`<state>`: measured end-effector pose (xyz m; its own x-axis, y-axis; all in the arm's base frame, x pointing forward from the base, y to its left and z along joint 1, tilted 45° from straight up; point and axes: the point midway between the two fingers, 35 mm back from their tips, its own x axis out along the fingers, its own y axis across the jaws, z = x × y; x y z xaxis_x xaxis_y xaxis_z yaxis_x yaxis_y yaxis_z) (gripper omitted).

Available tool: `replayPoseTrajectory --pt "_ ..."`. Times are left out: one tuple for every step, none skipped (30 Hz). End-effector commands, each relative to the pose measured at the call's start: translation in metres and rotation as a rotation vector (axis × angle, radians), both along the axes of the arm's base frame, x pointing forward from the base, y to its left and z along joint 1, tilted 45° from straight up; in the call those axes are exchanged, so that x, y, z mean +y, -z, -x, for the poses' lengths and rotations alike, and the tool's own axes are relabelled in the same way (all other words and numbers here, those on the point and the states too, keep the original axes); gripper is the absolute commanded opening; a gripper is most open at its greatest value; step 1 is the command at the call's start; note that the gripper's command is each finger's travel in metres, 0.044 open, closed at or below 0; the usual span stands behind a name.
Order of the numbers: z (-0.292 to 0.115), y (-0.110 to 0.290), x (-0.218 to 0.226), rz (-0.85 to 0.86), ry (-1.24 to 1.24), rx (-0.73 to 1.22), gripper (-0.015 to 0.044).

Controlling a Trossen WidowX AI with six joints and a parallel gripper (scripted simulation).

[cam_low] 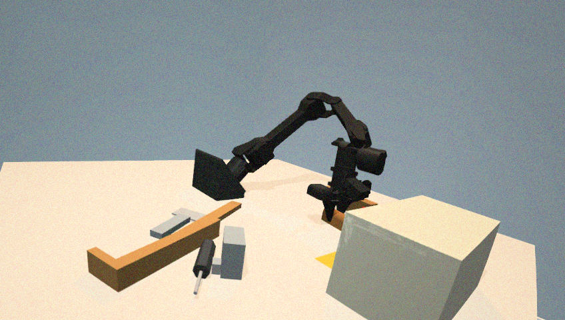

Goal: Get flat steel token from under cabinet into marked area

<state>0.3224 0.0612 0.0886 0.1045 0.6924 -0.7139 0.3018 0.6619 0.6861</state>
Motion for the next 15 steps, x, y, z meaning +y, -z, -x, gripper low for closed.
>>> replayPoseTrajectory --pt "-0.004 0.000 -0.001 -0.001 -0.002 -0.003 0.0000" --pt "-0.005 0.000 -0.002 -0.001 -0.002 -0.003 0.0000" --pt "-0.006 0.000 -0.002 -0.001 -0.001 -0.003 0.0000" --pt "-0.007 0.001 -0.002 -0.001 -0.001 -0.003 0.0000" --pt "-0.009 0.001 -0.003 -0.001 -0.001 -0.003 0.0000" --pt "-0.010 0.001 -0.003 -0.001 -0.001 -0.003 0.0000" --pt "-0.011 0.001 -0.003 -0.001 -0.001 -0.003 0.0000" --pt "-0.012 0.001 -0.004 -0.001 -0.001 -0.003 0.0000" --pt "-0.013 0.001 -0.004 -0.001 -0.001 -0.003 0.0000" --pt "-0.014 0.001 -0.004 -0.001 -0.001 -0.003 0.0000" --pt "-0.015 0.002 -0.005 -0.001 -0.001 -0.003 0.0000" --pt "-0.016 0.002 -0.005 -0.001 -0.001 -0.003 0.0000" --pt "-0.017 0.002 -0.005 -0.001 -0.001 -0.003 0.0000" --pt "-0.018 0.002 -0.006 -0.001 -0.001 -0.003 0.0000" --pt "-0.019 0.002 -0.006 -0.001 -0.001 -0.003 0.0000"
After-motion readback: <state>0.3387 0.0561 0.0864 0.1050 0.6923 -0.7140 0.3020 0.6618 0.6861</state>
